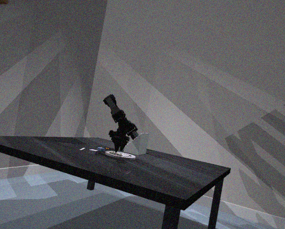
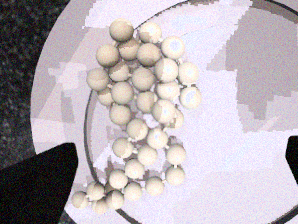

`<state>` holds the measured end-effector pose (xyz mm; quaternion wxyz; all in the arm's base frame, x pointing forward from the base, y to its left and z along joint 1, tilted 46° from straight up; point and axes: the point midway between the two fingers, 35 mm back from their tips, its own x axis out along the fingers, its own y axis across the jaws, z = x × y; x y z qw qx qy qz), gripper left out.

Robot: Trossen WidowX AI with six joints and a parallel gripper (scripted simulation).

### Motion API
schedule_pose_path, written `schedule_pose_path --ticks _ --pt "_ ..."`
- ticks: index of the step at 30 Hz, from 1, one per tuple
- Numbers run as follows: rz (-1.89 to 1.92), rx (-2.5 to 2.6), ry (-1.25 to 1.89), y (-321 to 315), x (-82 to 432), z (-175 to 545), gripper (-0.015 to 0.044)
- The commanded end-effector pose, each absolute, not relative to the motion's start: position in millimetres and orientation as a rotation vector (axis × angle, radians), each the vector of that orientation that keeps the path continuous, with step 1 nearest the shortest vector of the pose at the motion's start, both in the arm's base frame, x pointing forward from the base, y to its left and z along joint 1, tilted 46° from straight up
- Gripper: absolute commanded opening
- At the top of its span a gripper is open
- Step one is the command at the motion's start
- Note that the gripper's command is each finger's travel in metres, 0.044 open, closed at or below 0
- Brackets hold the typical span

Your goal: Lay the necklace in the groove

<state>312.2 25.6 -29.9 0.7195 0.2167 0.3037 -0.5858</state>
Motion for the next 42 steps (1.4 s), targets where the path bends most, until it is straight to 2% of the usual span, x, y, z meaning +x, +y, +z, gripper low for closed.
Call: schedule_pose_path --ticks 1,7,9,10,16,42 --pt "-1.298 0.486 0.673 26.1 312.3 -30.0 0.0440" --pt "-1.298 0.486 0.673 26.1 312.3 -30.0 0.0440" --pt "-1.310 0.513 0.654 31.1 312.0 -28.0 0.0387" --pt "-1.325 0.547 0.628 37.4 311.5 -25.3 0.0380" --pt "-1.353 0.606 0.582 48.7 310.1 -20.3 0.0380" --pt "-1.350 0.609 0.580 25.4 315.4 -43.3 0.0380"
